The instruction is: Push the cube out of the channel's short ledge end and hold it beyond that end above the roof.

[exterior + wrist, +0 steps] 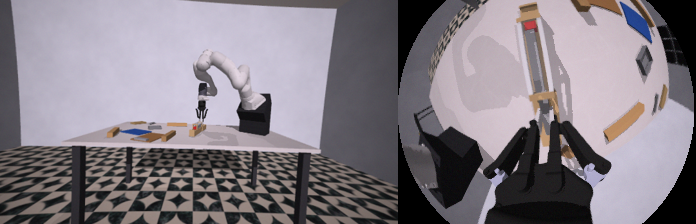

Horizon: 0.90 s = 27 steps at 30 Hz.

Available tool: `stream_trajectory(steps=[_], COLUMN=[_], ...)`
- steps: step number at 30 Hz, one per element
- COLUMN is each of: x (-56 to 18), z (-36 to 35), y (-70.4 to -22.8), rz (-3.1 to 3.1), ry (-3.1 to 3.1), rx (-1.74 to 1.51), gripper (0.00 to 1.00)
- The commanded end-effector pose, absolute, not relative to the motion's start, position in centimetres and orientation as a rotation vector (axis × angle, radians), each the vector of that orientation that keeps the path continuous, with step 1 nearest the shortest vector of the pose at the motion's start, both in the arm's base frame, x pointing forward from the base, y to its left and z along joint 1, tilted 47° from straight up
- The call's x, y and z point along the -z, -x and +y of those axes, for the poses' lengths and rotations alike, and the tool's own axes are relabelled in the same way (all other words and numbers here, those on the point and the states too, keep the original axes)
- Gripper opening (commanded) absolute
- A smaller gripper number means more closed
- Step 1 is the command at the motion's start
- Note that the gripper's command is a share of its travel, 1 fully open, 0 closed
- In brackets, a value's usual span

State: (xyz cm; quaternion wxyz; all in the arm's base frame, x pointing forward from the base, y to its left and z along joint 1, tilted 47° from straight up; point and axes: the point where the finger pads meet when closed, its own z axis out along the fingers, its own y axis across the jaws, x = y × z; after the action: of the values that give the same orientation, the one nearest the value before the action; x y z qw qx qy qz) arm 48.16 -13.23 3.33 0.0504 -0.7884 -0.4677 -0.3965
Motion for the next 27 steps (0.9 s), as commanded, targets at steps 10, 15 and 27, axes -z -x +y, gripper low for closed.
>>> stream_trajectory(steps=[10, 15, 27], x=[-4.5, -4.7, -4.8], z=[-12.0, -11.8, -11.7], y=[-48.7, -48.8, -48.8], rz=[-1.399, -1.399, -1.399], ry=[2.413, 2.413, 2.413], rx=[1.199, 1.199, 1.199], gripper=[0.0, 0.0, 0.0])
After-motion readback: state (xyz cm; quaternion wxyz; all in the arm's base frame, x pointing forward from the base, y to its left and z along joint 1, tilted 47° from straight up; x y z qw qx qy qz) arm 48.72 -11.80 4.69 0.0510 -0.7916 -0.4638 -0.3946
